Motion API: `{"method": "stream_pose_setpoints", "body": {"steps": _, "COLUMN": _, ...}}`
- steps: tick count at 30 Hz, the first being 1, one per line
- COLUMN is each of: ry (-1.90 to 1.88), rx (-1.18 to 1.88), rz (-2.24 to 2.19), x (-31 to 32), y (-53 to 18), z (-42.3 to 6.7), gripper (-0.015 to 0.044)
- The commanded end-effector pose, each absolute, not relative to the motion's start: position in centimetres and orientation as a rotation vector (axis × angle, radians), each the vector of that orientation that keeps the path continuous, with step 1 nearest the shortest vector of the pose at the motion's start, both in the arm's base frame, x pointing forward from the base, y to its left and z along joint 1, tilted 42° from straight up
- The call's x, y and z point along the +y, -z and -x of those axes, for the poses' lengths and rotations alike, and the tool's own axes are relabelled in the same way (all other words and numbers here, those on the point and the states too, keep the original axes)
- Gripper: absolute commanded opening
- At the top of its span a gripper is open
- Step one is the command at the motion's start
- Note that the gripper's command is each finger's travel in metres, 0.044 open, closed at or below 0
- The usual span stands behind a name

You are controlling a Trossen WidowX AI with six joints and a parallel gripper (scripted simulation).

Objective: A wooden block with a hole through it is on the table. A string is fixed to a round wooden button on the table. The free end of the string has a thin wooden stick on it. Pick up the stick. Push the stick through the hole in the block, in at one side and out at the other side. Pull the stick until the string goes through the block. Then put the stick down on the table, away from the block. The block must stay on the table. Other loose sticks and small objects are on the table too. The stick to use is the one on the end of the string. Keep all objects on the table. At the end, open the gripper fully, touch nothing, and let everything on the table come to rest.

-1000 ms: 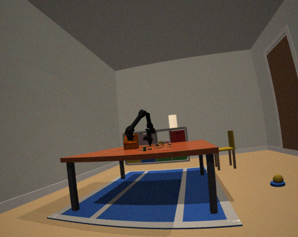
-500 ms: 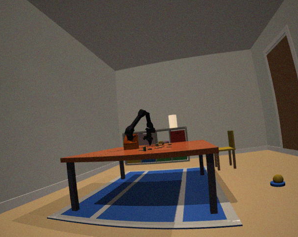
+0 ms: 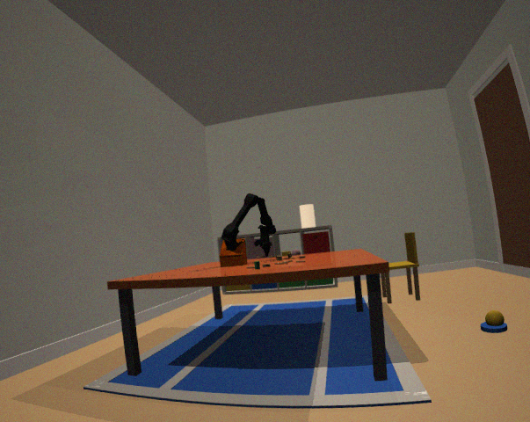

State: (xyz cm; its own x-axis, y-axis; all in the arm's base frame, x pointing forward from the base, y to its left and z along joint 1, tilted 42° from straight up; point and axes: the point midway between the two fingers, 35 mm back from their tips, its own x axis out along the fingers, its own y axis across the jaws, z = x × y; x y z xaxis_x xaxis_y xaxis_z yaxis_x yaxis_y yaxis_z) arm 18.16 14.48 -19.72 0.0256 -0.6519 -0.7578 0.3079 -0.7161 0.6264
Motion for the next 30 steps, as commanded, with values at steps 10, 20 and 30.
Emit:
{"method": "stream_pose_setpoints", "body": {"steps": 10, "ry": 1.777, "rx": -0.357, "rz": -1.620, "x": 15.7, "y": 18.4, "z": -18.1, "gripper": 0.0000}}
{"method": "stream_pose_setpoints", "body": {"steps": 20, "ry": 1.777, "rx": -0.357, "rz": -1.620, "x": 16.5, "y": 17.5, "z": -18.0, "gripper": 0.0000}}
{"method": "stream_pose_setpoints", "body": {"steps": 30, "ry": 1.772, "rx": -0.355, "rz": -1.618, "x": 16.3, "y": 17.6, "z": -18.0, "gripper": 0.0000}}
